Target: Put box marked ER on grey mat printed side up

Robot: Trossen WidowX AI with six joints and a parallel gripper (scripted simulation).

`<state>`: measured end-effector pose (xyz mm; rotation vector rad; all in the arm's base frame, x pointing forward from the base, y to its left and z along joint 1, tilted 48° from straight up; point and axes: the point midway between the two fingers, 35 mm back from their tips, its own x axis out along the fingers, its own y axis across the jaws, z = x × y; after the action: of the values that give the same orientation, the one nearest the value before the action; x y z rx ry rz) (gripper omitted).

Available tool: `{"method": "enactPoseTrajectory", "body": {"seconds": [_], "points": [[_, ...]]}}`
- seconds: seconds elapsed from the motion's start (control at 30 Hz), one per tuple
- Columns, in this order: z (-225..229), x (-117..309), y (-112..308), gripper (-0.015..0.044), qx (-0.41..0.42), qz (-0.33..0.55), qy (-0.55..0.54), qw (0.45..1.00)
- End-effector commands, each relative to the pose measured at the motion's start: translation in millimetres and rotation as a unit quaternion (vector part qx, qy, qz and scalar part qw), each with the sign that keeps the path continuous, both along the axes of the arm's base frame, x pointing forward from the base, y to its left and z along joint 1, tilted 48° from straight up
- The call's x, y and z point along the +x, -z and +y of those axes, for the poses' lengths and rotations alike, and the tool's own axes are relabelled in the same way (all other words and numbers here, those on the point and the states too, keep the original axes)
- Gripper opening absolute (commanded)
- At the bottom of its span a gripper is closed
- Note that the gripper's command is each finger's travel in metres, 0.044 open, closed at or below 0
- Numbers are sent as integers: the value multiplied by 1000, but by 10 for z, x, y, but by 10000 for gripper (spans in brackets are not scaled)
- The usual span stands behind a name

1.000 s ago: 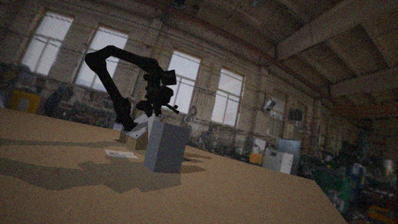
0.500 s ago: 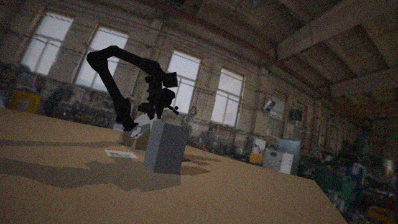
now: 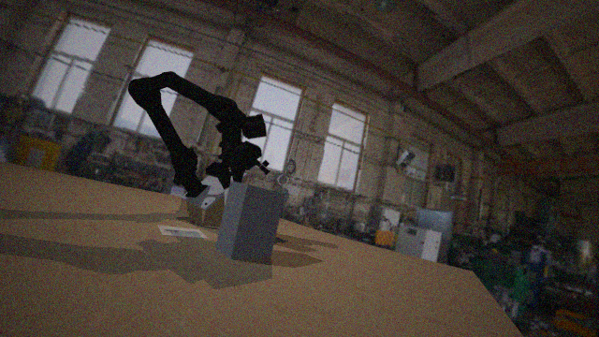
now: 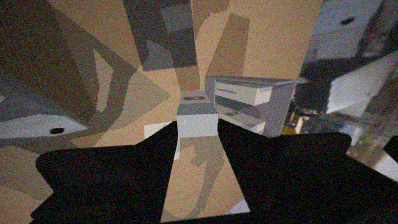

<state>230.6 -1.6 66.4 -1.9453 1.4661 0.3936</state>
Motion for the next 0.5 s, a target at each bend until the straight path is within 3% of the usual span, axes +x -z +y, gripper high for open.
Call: {"method": "enactPoseTrajectory", "body": {"seconds": [0.0,0.27,0.37,0.47], "points": [[-64,-16,42,157,-3,0,-1,1000],[-105,-27,76,157,-3,-1,0,1000],[-87,-24,70,235,-1,0,1,1000],[-87,-24,70,241,-1,0,1,1000]]}}
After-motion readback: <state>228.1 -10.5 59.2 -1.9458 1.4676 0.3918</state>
